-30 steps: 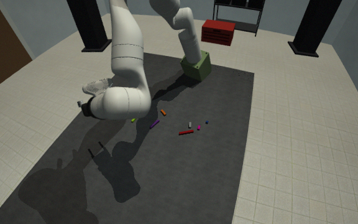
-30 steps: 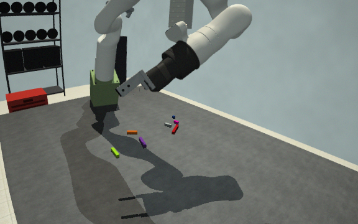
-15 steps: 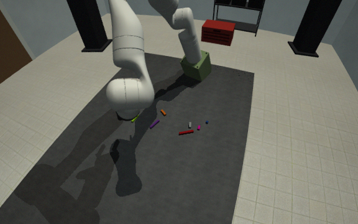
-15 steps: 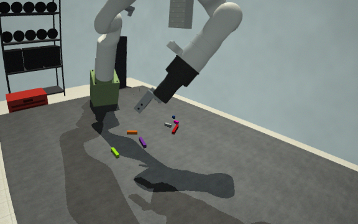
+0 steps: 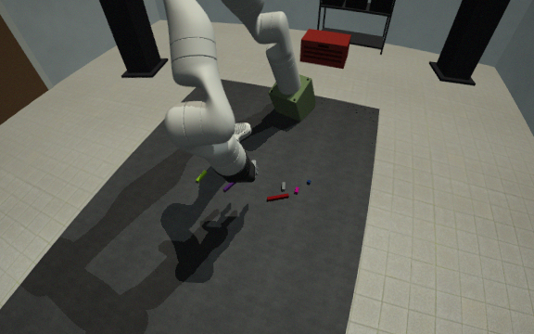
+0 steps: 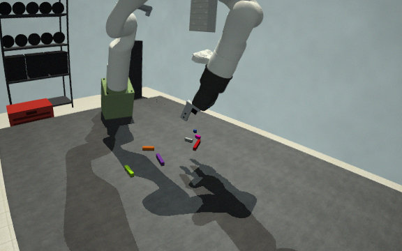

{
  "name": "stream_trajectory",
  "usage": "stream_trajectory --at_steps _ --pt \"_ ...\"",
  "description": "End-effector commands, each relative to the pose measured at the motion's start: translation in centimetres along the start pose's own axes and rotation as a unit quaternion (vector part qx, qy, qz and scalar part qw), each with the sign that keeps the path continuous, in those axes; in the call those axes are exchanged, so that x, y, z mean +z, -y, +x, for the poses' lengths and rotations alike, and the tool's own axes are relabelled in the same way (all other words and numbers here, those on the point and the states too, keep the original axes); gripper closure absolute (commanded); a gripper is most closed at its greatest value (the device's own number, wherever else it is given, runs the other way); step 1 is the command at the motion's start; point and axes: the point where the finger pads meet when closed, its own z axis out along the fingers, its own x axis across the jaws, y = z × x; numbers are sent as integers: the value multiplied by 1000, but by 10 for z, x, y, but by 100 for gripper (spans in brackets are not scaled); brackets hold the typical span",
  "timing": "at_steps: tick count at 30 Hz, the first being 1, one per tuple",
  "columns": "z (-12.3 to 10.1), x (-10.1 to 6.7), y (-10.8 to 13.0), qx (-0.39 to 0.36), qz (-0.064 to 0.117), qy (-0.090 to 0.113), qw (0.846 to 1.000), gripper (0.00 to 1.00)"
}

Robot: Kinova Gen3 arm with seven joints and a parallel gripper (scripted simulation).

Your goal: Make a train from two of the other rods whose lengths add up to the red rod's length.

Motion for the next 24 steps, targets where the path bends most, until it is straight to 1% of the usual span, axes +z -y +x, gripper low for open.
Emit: stream_trajectory --at_steps 1,3,5,7,10,15,24 --pt "21 -3 -1 27 -17 -33 999 0" --pt "21 -3 -1 27 -17 -33 999 0" --pt "45 -5 -5 55 -28 -67 996 0" --pt "55 -24 7 100 -38 -107 989 0" --pt "69 -56 25 165 -52 -162 971 0" --pt "88 -99 49 244 -71 -224 941 0" --pt "88 -99 49 244 -71 -224 941 0"
